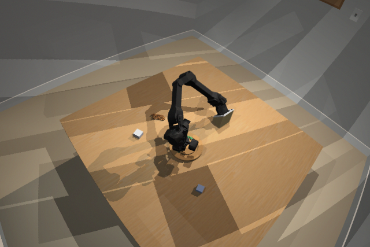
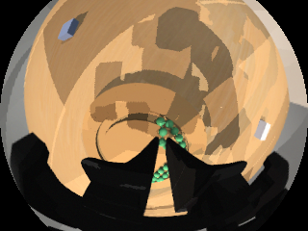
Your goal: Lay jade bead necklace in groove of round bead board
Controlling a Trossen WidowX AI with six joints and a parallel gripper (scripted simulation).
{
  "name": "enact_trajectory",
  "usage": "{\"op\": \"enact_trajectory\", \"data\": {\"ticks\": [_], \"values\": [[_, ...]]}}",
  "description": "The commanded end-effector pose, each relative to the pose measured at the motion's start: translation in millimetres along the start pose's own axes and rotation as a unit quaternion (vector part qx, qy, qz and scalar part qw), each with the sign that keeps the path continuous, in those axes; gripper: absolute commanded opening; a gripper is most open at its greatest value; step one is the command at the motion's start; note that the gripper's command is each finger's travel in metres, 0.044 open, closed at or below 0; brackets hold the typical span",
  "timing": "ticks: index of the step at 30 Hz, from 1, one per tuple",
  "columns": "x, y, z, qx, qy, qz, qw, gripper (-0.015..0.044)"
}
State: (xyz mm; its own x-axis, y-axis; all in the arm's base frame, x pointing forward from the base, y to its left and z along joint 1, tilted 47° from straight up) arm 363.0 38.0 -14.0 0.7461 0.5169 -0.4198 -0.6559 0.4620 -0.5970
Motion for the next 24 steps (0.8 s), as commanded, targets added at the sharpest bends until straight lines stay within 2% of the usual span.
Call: {"op": "enact_trajectory", "data": {"ticks": [1,12,24], "values": [[4.0,1.5,1.8,-0.002,-0.001,-0.003,1.000,0.0000],[29.7,23.7,2.0,-0.001,-0.001,-0.003,1.000,0.0000],[30.1,24.1,-0.5,-0.001,-0.001,-0.004,1.000,0.0000]]}}
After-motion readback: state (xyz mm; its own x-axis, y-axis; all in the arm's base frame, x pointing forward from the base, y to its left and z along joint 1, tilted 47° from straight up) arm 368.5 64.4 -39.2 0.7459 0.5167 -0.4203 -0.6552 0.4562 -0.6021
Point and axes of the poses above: the point midway between the two fingers, 35 mm back from their tips, its own z axis back along the fingers, its own y axis across the jaws, x = y × z, the point moved 1 cm from there along z, back along the fingers, and after that the axes turned 10 degrees about z, right-handed, at the moved point
